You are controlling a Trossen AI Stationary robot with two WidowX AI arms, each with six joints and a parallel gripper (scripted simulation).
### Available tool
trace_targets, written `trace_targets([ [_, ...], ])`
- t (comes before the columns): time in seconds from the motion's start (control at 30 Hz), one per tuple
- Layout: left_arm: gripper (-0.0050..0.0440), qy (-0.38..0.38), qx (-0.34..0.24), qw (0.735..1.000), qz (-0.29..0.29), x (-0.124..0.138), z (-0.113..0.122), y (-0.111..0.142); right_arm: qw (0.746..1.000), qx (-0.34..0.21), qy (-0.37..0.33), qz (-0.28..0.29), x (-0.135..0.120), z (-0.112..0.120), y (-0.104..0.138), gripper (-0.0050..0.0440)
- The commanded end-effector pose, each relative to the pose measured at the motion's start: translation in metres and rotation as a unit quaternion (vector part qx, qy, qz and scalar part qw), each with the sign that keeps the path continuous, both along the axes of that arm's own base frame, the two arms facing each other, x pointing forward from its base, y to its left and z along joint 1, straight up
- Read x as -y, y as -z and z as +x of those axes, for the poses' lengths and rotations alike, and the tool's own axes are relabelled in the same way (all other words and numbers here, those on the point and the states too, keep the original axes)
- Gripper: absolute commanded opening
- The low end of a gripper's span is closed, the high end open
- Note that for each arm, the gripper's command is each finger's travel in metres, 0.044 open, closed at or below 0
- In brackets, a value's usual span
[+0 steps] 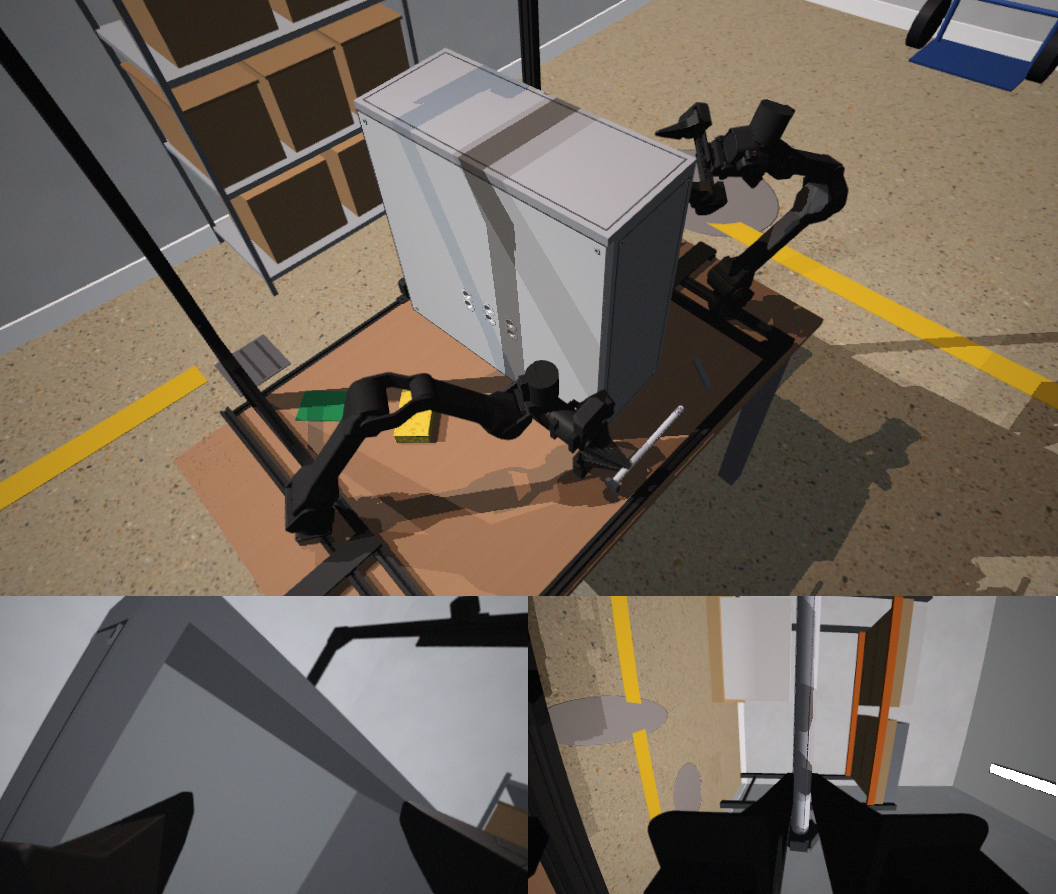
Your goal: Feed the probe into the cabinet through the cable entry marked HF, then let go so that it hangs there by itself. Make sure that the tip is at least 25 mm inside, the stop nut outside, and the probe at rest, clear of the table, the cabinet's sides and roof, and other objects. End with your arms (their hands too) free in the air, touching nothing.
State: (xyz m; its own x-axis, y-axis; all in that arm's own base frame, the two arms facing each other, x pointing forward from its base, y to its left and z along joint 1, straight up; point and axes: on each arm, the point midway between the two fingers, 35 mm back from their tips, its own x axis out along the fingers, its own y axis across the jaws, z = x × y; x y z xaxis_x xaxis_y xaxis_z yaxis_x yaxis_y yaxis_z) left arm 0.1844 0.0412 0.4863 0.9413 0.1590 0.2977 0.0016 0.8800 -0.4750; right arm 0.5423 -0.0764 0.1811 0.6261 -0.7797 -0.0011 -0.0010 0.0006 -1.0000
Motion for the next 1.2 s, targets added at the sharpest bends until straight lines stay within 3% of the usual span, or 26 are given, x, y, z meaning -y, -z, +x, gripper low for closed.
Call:
trace_targets([
  [0.0, 0.044, 0.007, 0.039, 0.999, -0.015, -0.002, -0.002, -0.014, 1.0, 0.001, 0.002, 0.0, 0.0, 0.0, 0.0, 0.0],
  [0.2, 0.044, 0.022, 0.114, 0.993, -0.03, -0.002, -0.012, -0.044, 1.0, 0.001, 0.002, 0.0, 0.0, 0.0, 0.0, 0.0],
  [0.27, 0.044, 0.022, 0.114, 0.993, -0.03, -0.002, -0.012, -0.044, 1.0, 0.001, 0.002, 0.0, 0.0, 0.0, 0.0, 0.0],
  [0.47, 0.044, -0.088, 0.179, 0.98, -0.019, -0.033, -0.039, -0.064, 1.0, 0.001, 0.002, 0.0, 0.0, 0.0, 0.0, 0.0],
  [0.97, 0.044, -0.162, 0.215, 0.958, -0.1, -0.115, -0.031, -0.041, 1.0, 0.001, 0.002, 0.0, 0.0, 0.0, 0.0, 0.0],
  [1.17, 0.044, -0.182, 0.219, 0.948, -0.143, -0.159, -0.029, -0.014, 1.0, 0.001, 0.002, 0.0, 0.0, 0.0, 0.0, 0.0],
])
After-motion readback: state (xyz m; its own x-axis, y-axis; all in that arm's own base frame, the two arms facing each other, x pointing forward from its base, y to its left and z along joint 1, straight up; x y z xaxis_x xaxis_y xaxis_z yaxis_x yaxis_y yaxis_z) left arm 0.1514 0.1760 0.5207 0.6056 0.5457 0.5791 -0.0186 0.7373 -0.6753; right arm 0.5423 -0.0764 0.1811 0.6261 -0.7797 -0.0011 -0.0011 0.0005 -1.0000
